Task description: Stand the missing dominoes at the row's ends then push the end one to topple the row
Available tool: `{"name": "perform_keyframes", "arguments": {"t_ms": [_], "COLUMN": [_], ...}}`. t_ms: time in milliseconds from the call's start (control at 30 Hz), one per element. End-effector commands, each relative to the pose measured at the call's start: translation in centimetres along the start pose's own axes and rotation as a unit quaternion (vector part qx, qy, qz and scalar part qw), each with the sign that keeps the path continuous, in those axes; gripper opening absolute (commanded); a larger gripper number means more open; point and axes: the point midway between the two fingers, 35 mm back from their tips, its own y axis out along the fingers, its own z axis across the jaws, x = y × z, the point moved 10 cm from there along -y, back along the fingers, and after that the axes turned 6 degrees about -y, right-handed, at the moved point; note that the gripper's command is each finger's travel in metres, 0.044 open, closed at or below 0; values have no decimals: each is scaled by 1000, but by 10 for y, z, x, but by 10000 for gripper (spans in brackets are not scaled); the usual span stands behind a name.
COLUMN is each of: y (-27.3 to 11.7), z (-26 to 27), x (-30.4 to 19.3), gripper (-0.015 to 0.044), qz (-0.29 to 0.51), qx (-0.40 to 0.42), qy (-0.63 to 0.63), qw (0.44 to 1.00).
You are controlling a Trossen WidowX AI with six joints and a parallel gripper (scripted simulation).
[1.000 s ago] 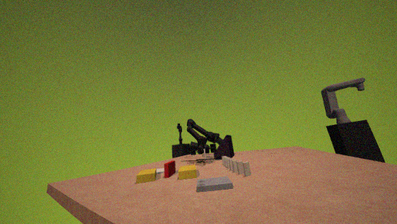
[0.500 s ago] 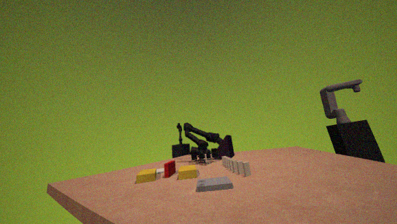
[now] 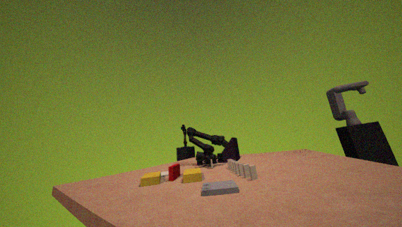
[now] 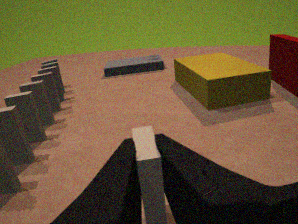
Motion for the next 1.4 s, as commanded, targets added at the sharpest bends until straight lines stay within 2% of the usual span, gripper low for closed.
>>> {"name": "perform_keyframes", "arguments": {"t_ms": [0, 533, 733, 933, 1200, 1367], "y": [0, 0, 0, 6, 63, 99], "z": [0, -1, -5, -10, -50, -55], "x": [0, 1, 44, 48, 55, 83], "gripper": [24, 440, 440, 440, 440, 440], "qz": [-3, -3, -1, 16, 175, 278], "qx": [-1, -1, 0, 6, 26, 29], "qy": [-3, -3, -1, 29, 256, 417], "qw": [1000, 1000, 1000, 999, 950, 865]}}
